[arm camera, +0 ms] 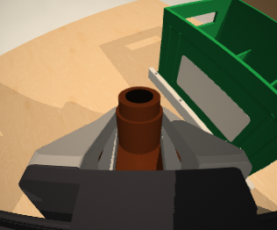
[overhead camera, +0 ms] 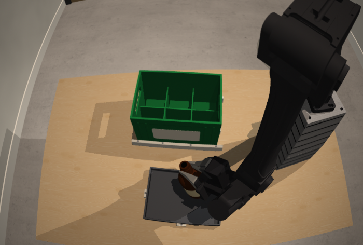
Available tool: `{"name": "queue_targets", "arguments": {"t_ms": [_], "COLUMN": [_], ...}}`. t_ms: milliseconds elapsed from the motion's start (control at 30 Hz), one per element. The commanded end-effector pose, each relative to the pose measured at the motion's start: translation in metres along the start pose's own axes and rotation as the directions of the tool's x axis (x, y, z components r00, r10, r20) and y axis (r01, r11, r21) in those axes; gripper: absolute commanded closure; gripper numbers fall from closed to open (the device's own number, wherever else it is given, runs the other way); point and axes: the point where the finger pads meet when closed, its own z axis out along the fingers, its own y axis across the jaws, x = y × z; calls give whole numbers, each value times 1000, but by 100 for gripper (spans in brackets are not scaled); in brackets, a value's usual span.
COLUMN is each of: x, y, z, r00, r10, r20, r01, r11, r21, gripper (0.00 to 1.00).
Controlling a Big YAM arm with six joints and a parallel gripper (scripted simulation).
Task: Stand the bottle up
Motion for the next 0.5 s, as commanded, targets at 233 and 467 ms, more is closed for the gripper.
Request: {"name": "queue_targets", "arguments": {"t_ms": [233, 467], "x": [4, 7], "y": [4, 4], "z": [0, 2], "r00": [1000, 1000], "r10": [-1, 1], "r20": [14, 14], "r01": [1, -1], "r11": [1000, 1000], "r21": [-5, -4], "gripper": [100, 100]}}
